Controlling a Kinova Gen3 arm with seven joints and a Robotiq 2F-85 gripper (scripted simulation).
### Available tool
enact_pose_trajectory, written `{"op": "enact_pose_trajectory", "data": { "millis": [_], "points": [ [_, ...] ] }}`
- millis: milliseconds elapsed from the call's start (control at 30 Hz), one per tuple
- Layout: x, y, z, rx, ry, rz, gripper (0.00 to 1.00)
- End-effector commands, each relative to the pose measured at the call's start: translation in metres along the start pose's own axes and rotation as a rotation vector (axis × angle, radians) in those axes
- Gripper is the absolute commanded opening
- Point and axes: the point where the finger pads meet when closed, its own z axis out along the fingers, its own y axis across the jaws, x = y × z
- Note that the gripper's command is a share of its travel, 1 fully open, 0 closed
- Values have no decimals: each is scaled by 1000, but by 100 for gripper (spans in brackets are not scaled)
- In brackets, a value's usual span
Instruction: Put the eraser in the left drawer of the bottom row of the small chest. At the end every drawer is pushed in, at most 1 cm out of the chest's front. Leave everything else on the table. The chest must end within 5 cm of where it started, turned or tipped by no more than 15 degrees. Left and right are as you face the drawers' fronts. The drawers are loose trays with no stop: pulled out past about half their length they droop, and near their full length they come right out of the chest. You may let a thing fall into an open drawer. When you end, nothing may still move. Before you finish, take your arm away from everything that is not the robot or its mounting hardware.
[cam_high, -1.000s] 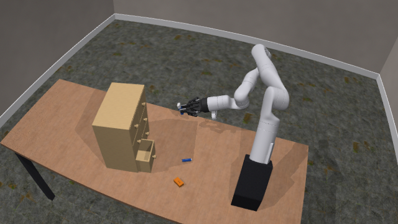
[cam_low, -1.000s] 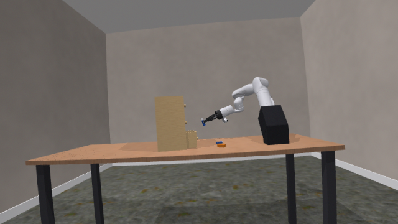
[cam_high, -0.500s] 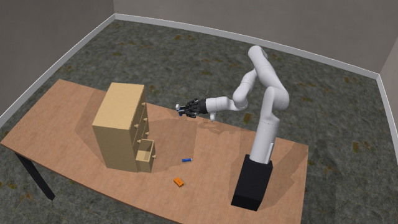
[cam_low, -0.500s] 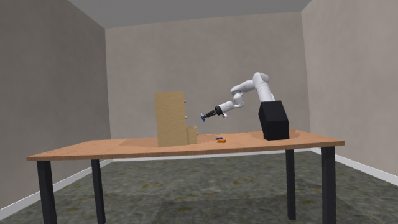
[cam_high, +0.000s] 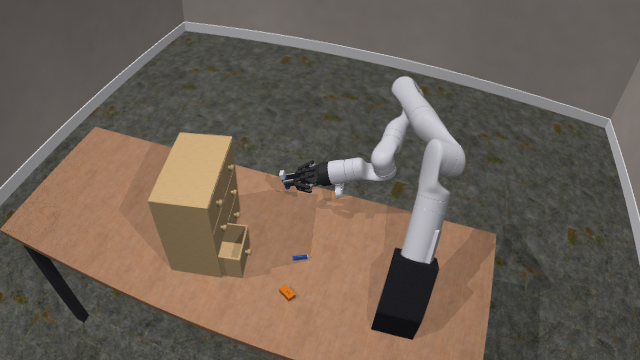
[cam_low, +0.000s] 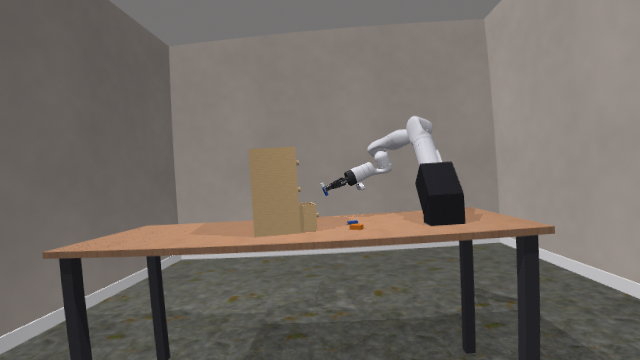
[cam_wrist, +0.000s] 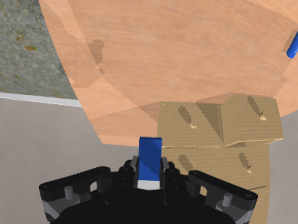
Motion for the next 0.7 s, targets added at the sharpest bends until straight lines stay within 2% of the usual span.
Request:
{"op": "enact_pose_trajectory", "data": {
  "millis": [0, 667],
  "points": [
    [-3, 9, 2, -10, -7, 0, 19],
    [-4, 27, 13, -8, 3, -11, 19]
  ]
}}
